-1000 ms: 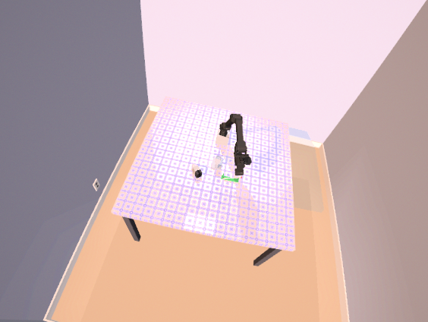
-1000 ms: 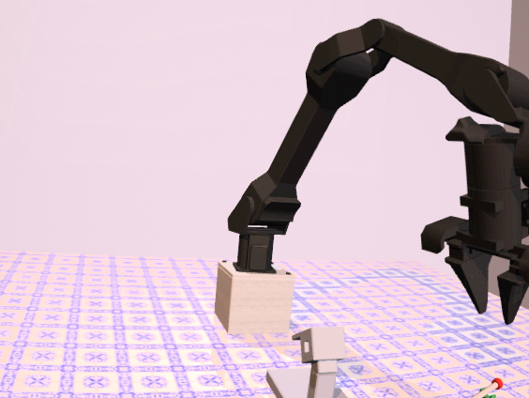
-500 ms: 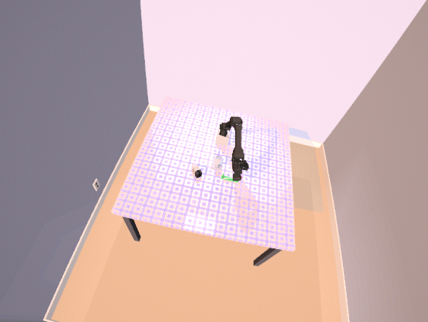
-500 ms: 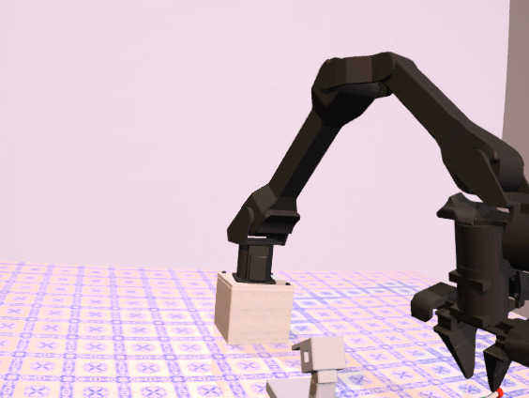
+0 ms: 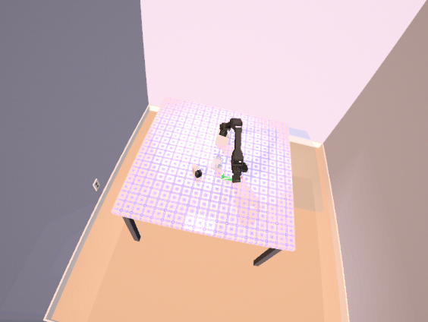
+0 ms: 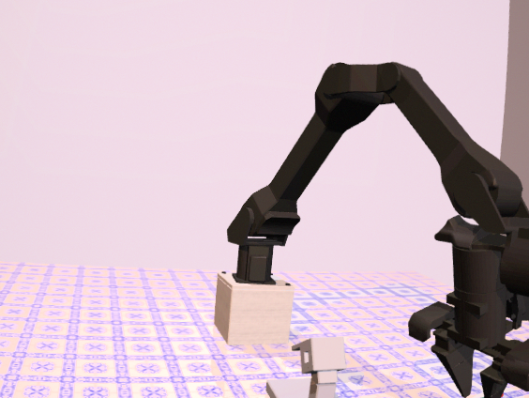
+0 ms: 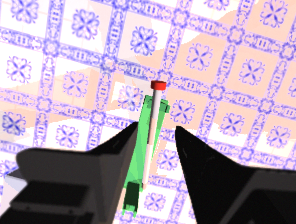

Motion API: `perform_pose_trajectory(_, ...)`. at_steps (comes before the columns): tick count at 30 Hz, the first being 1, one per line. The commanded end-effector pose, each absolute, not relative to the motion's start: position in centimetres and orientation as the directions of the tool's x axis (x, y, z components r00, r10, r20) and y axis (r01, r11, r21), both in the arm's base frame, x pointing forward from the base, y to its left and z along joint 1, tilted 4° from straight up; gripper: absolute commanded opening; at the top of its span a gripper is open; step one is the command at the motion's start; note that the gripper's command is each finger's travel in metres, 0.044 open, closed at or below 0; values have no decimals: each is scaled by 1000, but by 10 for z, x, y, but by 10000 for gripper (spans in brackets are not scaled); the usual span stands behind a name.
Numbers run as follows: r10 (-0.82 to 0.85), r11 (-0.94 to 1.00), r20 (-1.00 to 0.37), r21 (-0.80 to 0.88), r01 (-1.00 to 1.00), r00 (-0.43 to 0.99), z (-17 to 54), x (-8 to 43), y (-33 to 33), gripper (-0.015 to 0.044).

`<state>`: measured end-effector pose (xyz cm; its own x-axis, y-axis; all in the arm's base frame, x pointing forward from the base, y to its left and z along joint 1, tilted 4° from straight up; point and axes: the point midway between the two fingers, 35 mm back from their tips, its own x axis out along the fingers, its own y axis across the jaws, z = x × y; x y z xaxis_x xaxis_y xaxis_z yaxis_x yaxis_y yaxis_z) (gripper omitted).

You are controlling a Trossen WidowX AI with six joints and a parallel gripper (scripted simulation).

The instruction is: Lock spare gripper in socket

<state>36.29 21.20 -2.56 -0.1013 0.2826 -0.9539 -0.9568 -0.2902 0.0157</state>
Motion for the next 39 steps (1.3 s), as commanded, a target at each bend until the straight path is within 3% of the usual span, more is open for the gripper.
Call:
perform_pose_trajectory(1, 283, -290, -953, 22, -957, -107, -33, 361, 212, 180)
perform_pose_trajectory(21, 283, -290, -953, 22, -957, -108, -58, 359, 212, 180)
perform_pose_trajectory(27, 283, -290, -953, 22, -957, -108, -58, 359, 212, 22)
perform_pose_trajectory(39, 282, -290, -953, 22, -957, -108, -55, 359, 212, 0)
